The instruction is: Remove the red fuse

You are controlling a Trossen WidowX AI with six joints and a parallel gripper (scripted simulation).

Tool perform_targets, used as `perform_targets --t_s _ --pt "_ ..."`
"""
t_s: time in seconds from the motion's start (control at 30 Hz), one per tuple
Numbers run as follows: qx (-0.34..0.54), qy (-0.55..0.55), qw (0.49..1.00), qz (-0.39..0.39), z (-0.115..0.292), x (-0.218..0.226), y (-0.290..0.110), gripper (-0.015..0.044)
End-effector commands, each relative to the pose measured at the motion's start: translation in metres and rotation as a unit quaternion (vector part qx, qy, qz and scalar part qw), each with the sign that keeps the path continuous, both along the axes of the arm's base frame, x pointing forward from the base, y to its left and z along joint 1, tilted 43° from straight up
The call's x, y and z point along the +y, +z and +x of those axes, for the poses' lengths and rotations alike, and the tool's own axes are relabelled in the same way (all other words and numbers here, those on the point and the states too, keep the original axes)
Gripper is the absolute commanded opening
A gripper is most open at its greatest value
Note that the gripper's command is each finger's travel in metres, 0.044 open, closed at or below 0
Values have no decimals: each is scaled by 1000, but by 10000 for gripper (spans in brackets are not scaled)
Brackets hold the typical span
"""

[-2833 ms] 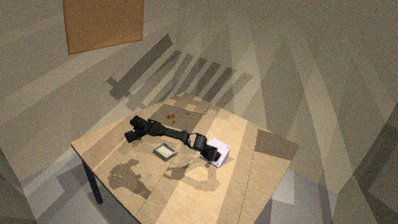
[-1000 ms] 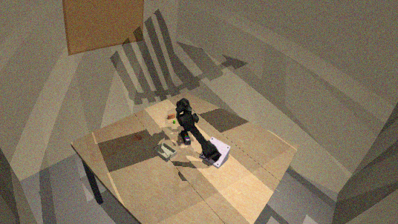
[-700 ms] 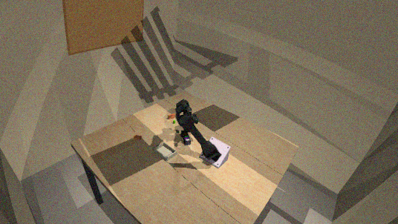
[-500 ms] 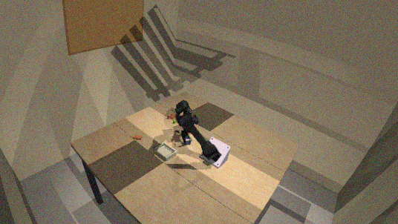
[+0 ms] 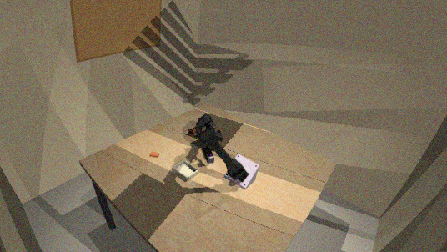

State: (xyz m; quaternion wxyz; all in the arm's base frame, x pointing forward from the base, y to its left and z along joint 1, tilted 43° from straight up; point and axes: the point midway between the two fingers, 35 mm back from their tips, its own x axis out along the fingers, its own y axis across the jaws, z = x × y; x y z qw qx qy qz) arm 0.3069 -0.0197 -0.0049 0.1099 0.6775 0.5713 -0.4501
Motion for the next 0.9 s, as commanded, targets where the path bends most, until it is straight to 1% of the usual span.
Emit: perform_targets --t_s 0.0,0.63,0.87 --pt "2 -3 1000 2 0 1 -1 69" --pt "2 -3 1000 2 -1 8 -8 69" --pt "-1 0 1000 0 0 7 -7 22"
